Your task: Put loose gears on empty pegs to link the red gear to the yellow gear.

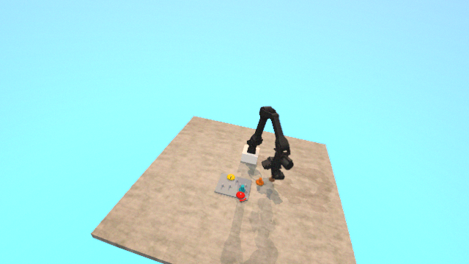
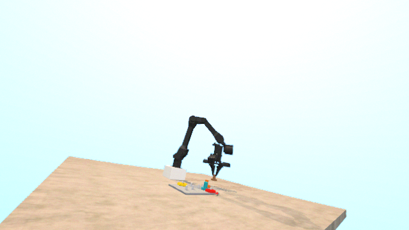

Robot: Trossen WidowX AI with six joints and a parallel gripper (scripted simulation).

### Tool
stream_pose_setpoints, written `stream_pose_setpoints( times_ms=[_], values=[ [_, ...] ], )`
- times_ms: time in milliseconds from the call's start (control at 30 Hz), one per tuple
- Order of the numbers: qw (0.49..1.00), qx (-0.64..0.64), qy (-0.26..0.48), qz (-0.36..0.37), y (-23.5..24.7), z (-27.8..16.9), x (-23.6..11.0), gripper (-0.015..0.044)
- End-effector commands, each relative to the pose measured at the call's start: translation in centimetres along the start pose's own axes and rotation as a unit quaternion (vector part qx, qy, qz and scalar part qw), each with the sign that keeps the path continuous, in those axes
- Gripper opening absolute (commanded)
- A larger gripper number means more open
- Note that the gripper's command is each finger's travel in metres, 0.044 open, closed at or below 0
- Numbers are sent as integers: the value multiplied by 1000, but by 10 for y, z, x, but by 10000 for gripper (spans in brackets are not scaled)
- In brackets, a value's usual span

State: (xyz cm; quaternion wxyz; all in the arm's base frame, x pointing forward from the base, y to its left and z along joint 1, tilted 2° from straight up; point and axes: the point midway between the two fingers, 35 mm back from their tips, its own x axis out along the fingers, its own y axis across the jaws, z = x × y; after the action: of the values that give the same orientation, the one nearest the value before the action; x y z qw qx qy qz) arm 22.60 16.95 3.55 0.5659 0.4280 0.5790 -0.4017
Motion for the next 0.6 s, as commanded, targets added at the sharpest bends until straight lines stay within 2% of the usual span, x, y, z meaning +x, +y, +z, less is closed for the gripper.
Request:
stream_pose_setpoints(
  times_ms=[0,567],
  values=[
    [1000,-3,1,3,2,-2,-12,0],
    [1000,-2,1,3,2,-4,-57,0]
  ],
)
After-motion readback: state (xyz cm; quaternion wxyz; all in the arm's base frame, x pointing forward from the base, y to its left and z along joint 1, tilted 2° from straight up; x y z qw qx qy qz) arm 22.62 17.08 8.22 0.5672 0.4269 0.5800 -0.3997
